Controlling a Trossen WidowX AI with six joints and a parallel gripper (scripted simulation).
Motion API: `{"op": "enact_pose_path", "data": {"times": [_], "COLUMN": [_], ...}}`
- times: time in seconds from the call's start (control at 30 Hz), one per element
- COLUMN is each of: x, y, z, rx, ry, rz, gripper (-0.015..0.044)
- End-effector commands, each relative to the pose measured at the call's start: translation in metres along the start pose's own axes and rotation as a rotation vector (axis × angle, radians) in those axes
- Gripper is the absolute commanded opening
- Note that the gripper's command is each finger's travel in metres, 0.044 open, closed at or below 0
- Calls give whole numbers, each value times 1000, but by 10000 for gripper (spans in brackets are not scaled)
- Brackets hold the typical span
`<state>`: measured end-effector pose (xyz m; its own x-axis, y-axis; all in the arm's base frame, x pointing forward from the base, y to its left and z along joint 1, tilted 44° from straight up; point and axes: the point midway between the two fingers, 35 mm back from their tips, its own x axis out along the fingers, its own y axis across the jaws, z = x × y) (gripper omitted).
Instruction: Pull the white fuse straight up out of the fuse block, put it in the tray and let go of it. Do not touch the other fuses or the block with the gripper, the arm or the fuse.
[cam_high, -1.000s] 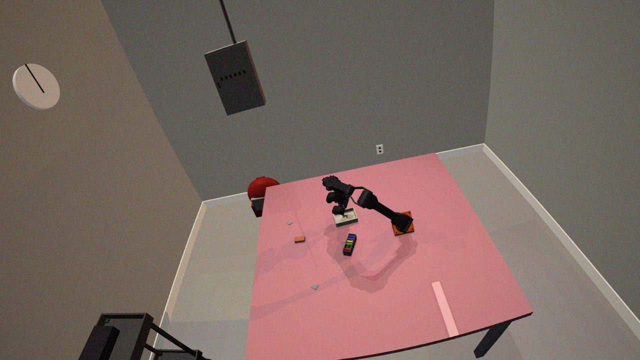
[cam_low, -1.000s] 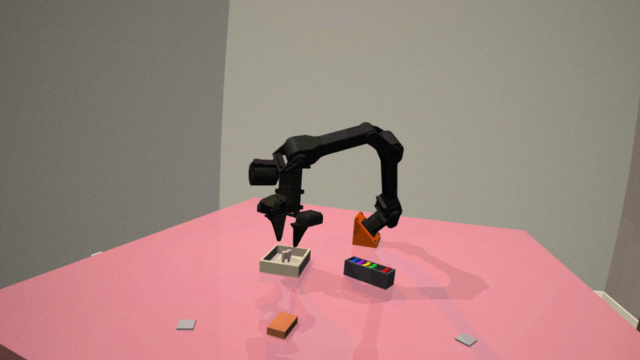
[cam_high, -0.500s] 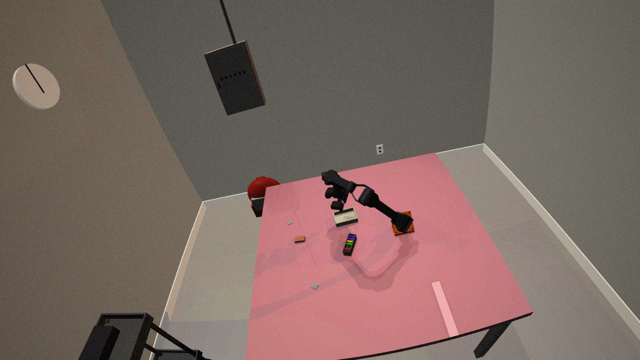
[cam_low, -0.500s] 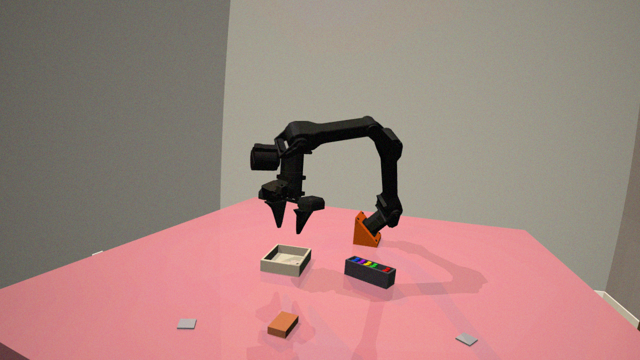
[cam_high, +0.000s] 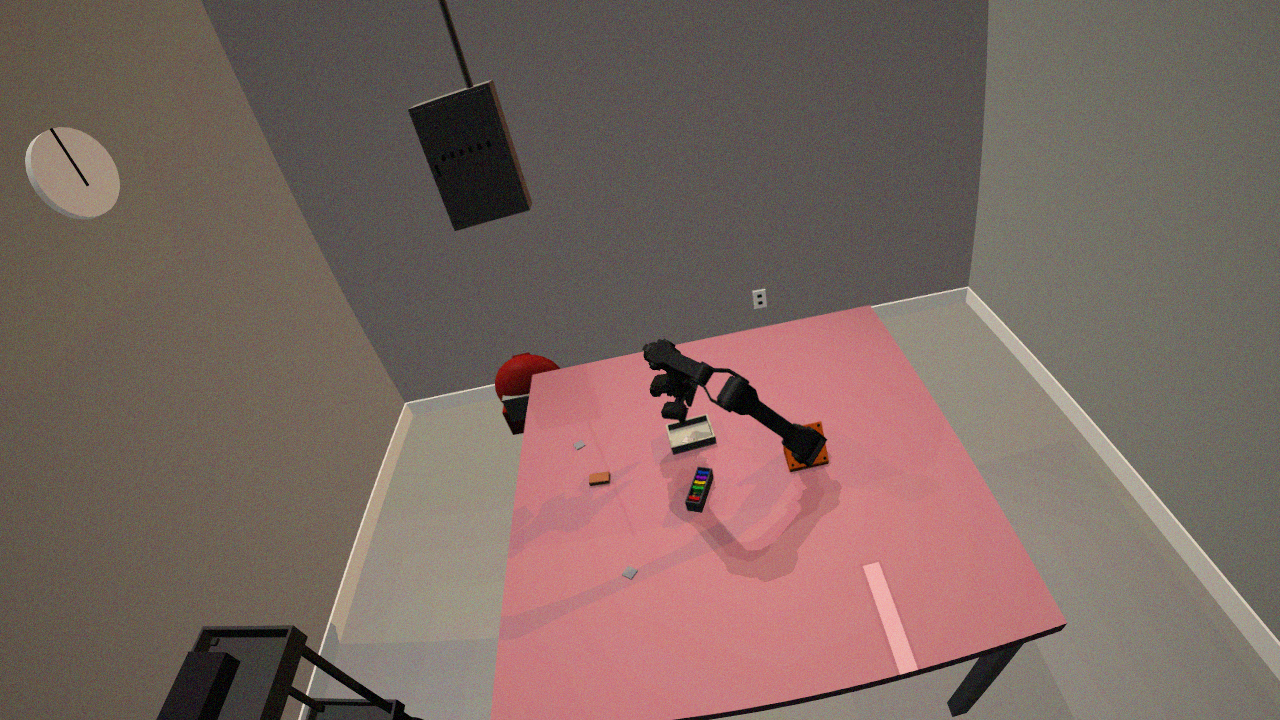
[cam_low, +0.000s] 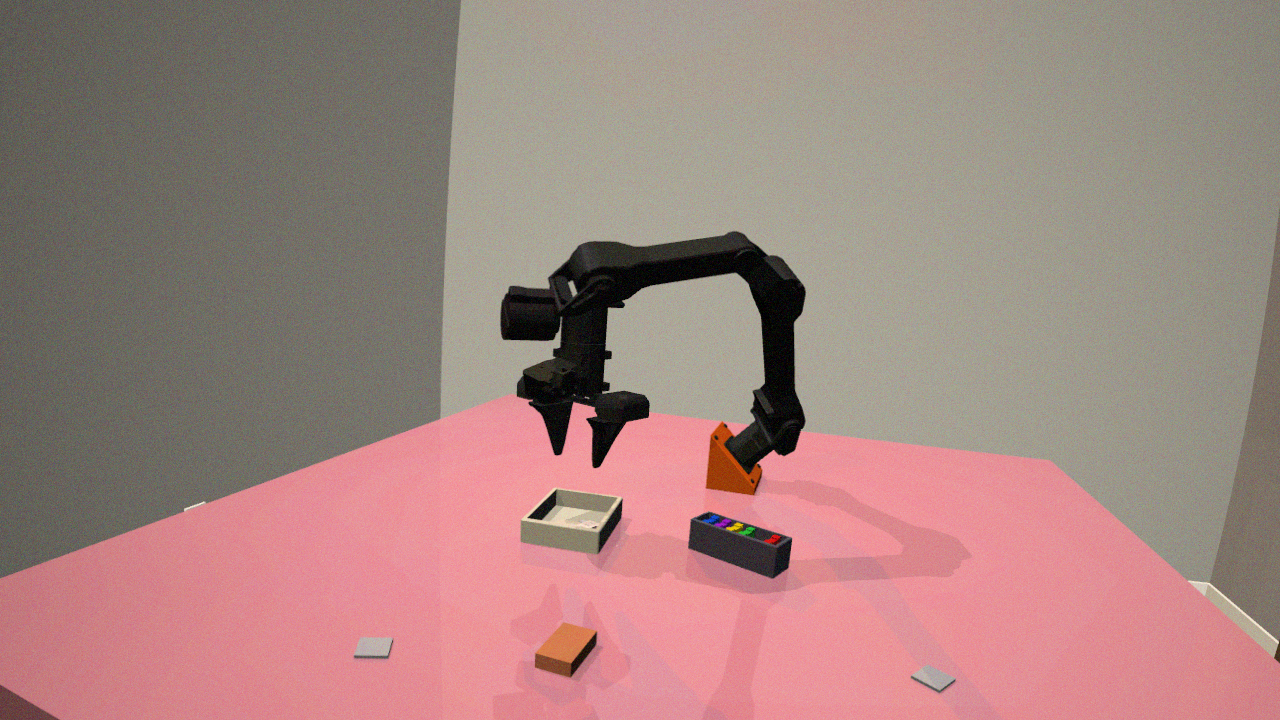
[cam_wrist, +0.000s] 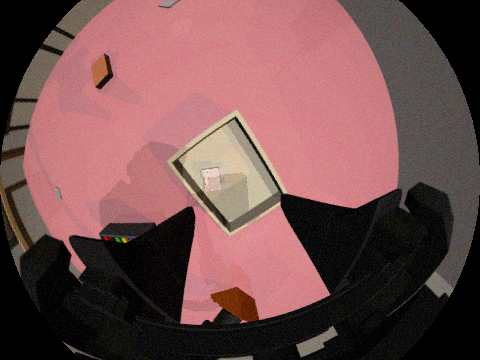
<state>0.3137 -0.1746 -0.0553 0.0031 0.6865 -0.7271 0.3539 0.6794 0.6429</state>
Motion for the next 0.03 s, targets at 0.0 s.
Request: {"op": "enact_pose_path", "data": {"times": [0.0], "x": [0], "y": [0], "z": [0], "rx": [0], "ry": [0], "rz": [0], "gripper": [330]}}
